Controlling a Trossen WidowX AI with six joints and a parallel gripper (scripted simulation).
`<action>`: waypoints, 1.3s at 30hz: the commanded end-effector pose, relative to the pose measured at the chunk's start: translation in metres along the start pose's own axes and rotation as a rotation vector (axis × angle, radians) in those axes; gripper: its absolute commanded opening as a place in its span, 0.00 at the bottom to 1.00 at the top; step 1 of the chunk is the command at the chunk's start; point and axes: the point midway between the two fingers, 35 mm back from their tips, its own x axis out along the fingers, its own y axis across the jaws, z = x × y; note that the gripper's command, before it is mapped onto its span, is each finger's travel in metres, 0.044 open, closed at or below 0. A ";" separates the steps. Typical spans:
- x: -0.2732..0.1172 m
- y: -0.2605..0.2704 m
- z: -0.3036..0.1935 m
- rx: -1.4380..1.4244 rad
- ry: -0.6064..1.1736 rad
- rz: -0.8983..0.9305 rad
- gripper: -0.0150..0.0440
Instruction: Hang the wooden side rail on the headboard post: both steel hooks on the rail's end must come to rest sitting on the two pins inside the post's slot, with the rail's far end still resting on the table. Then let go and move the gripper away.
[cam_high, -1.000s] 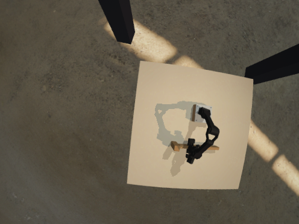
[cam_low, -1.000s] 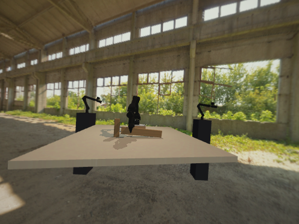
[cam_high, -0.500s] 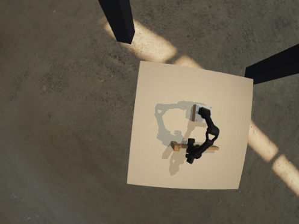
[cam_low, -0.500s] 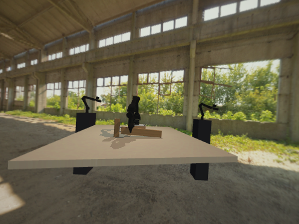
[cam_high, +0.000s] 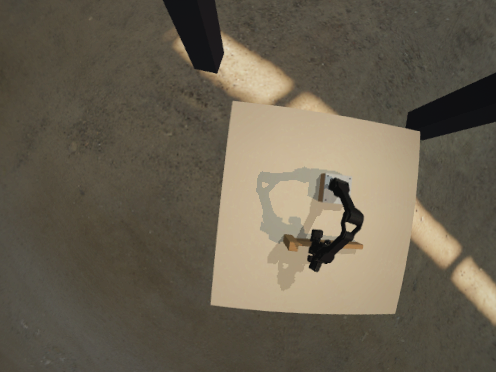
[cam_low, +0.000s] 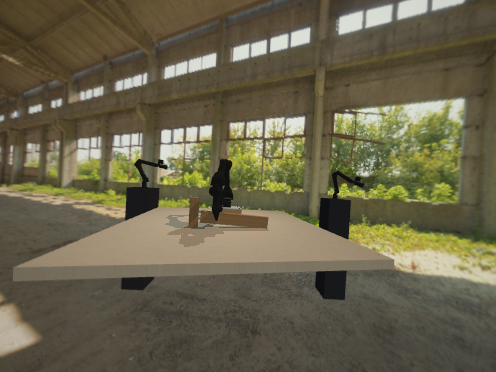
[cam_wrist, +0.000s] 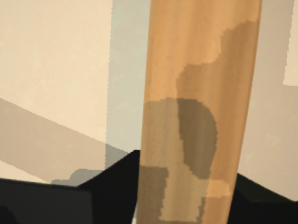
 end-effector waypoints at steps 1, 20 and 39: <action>-0.004 -0.002 -0.002 -0.004 0.007 -0.008 0.25; -0.005 -0.003 -0.003 -0.004 0.007 -0.008 0.25; -0.004 -0.005 -0.005 -0.004 0.008 -0.008 0.25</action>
